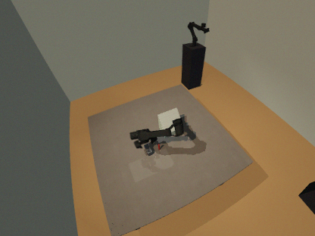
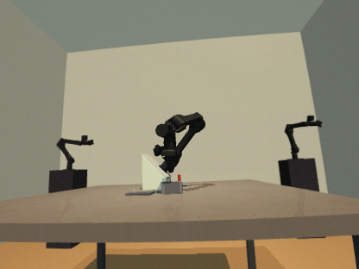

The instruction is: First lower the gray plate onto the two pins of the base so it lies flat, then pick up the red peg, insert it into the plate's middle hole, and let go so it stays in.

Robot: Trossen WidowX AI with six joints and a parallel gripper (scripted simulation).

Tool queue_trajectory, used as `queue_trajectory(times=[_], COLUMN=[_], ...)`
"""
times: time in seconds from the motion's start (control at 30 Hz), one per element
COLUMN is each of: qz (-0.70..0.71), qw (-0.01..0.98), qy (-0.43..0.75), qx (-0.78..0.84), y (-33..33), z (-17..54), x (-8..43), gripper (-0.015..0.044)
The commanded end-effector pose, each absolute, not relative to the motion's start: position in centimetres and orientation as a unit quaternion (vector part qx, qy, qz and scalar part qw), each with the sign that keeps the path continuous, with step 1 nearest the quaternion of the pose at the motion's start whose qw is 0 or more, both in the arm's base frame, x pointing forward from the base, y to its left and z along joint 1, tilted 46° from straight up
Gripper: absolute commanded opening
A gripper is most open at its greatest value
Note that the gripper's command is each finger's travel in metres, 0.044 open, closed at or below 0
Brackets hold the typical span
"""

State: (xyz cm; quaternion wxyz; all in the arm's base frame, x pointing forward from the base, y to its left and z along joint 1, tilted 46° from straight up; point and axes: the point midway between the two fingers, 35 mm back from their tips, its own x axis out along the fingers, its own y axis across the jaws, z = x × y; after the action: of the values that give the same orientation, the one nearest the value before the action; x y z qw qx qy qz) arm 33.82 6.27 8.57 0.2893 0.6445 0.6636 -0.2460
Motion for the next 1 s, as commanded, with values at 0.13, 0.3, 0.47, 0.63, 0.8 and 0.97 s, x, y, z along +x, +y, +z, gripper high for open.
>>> queue_trajectory(times=[0.13, 0.3, 0.47, 0.63, 0.8, 0.97], qz=[-0.244, -0.244, -0.244, -0.244, -0.244, -0.244], qw=[0.287, 0.287, 0.287, 0.288, 0.288, 0.287], qy=[0.662, 0.662, 0.662, 0.662, 0.662, 0.662], qx=[0.647, 0.648, 0.648, 0.648, 0.648, 0.648], y=[7.3, 8.3, 8.7, 9.3, 9.9, 10.4], z=[7.6, 6.7, 6.3, 5.7, 5.2, 4.6], x=[33.5, 33.5, 33.6, 33.6, 33.7, 33.7], gripper=[0.0440, 0.0440, 0.0440, 0.0440, 0.0440, 0.0440])
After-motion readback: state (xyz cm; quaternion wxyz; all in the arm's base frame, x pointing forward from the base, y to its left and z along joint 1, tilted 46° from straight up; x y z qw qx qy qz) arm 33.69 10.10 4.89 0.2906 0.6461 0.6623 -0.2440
